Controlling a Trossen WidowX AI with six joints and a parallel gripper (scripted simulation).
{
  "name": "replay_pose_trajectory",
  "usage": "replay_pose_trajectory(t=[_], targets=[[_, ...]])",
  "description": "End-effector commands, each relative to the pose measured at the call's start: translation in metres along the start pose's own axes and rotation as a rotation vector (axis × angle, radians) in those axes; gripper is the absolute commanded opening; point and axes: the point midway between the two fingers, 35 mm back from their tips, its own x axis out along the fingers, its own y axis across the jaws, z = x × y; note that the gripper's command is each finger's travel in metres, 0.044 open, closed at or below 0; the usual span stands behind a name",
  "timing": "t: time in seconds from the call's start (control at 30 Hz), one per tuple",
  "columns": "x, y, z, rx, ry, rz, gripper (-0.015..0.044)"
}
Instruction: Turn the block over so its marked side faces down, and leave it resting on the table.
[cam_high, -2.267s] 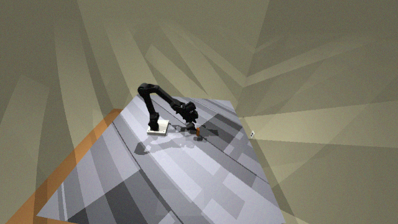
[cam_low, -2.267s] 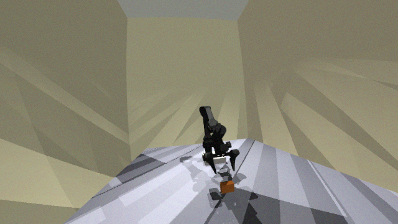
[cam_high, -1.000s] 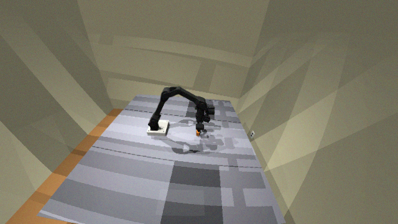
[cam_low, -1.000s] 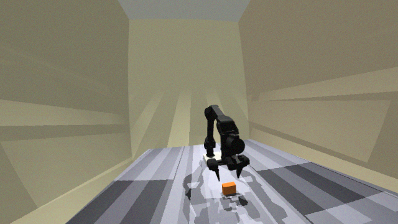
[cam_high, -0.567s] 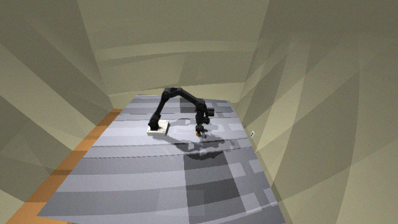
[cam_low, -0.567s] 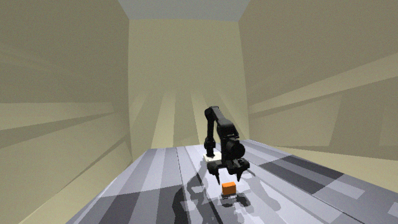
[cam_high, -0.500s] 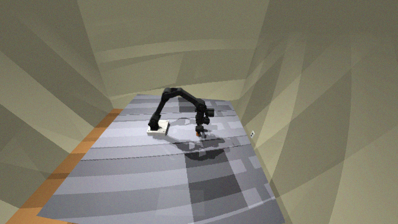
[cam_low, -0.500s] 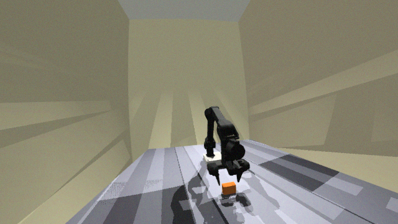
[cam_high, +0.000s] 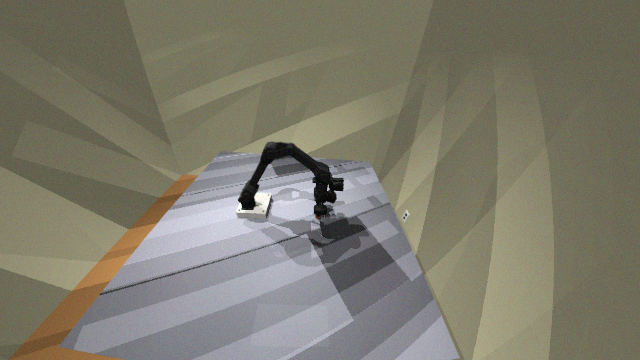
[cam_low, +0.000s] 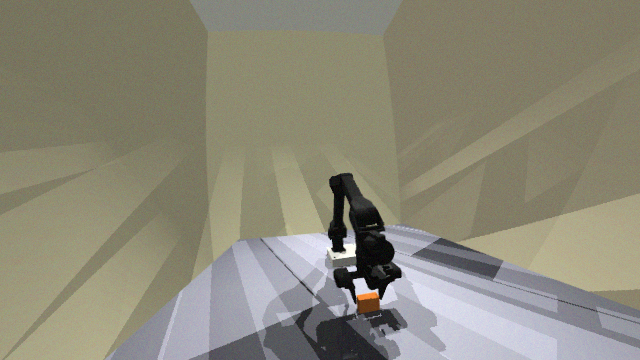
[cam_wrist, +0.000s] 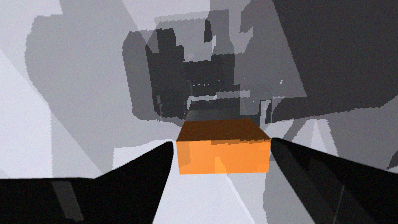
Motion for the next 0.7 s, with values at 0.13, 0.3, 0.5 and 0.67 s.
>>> replay_pose_trajectory(t=[0.13,0.3,0.5,0.67], targets=[[0.0022,0.0004,-0.0008,0.001,0.005,0.004,0.0256],[0.0022,0.0004,-0.0008,0.001,0.005,0.004,0.0222],[0.0022,0.0004,-0.0008,0.001,0.005,0.004,0.0183],[0.0022,0.0004,-0.0008,0.001,0.005,0.004,0.0149]])
